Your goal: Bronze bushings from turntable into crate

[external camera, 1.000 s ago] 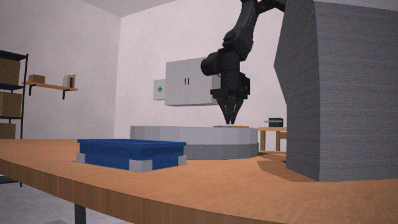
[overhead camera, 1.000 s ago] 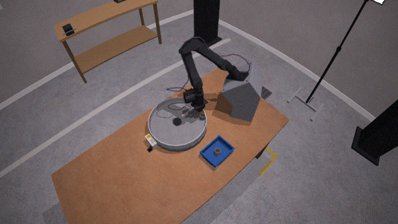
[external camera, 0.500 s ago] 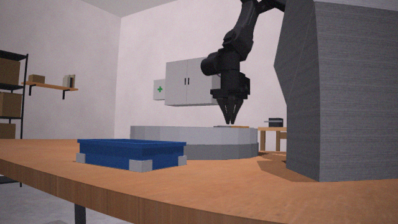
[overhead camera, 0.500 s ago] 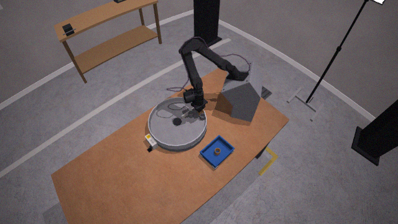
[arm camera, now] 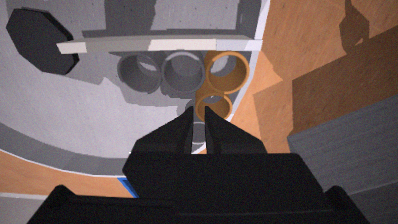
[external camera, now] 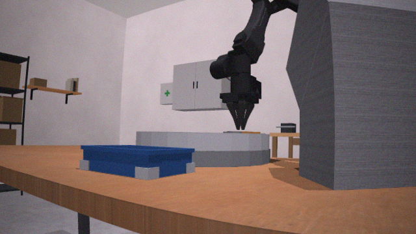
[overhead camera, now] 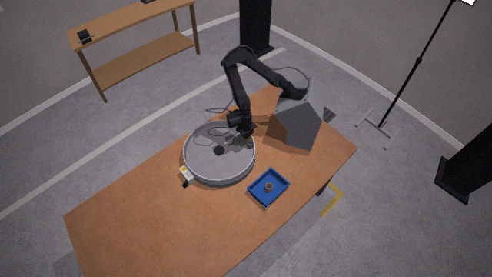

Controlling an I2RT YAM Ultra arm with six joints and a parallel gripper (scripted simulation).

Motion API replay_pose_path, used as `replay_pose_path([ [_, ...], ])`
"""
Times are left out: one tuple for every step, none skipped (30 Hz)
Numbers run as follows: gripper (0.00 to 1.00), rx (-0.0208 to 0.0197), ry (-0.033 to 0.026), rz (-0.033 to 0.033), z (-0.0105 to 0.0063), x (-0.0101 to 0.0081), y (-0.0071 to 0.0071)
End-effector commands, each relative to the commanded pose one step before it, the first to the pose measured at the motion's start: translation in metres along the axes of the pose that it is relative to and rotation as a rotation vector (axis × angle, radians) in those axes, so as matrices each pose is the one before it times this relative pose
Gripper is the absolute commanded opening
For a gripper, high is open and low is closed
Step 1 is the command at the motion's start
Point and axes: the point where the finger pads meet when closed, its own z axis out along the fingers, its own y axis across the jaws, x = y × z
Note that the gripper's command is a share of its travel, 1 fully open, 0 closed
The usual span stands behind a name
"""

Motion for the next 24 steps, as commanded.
replay_pose_path([
  [0.13, -0.04813, -0.01814, 0.00940, -0.00791, -0.00324, 0.01813],
  [0.13, 0.00000, 0.00000, 0.00000, 0.00000, 0.00000, 0.00000],
  [0.13, 0.00000, 0.00000, 0.00000, 0.00000, 0.00000, 0.00000],
  [0.13, 0.00000, 0.00000, 0.00000, 0.00000, 0.00000, 0.00000],
  [0.13, 0.00000, 0.00000, 0.00000, 0.00000, 0.00000, 0.00000],
  [0.13, 0.00000, 0.00000, 0.00000, 0.00000, 0.00000, 0.00000],
  [0.13, 0.00000, 0.00000, 0.00000, 0.00000, 0.00000, 0.00000],
  [0.13, 0.00000, 0.00000, 0.00000, 0.00000, 0.00000, 0.00000],
  [0.13, 0.00000, 0.00000, 0.00000, 0.00000, 0.00000, 0.00000],
  [0.13, 0.00000, 0.00000, 0.00000, 0.00000, 0.00000, 0.00000],
  [0.13, 0.00000, 0.00000, 0.00000, 0.00000, 0.00000, 0.00000],
  [0.13, 0.00000, 0.00000, 0.00000, 0.00000, 0.00000, 0.00000],
  [0.13, 0.00000, 0.00000, 0.00000, 0.00000, 0.00000, 0.00000],
  [0.13, 0.00000, 0.00000, 0.00000, 0.00000, 0.00000, 0.00000],
  [0.13, 0.00000, 0.00000, 0.00000, 0.00000, 0.00000, 0.00000],
  [0.13, 0.00010, 0.00003, 0.00002, 0.00007, 0.00006, 0.00000],
  [0.13, 0.00059, 0.00019, 0.00011, 0.00038, 0.00032, -0.00002],
  [0.13, 0.00121, 0.00040, 0.00022, 0.00077, 0.00067, -0.00005],
  [0.13, 0.00206, 0.00066, 0.00007, 0.00108, 0.00097, -0.00017],
  [0.13, 0.00359, 0.00112, -0.00076, 0.00123, 0.00127, -0.00077],
  [0.13, 0.00485, 0.00148, -0.00173, 0.00114, 0.00138, -0.00140],
  [0.13, 0.00401, 0.00122, -0.00190, 0.00082, 0.00102, -0.00115],
  [0.13, 0.00000, 0.00000, 0.00000, 0.00000, 0.00000, 0.00000],
  [0.13, 0.00000, 0.00000, 0.00000, 0.00000, 0.00000, 0.00000],
])
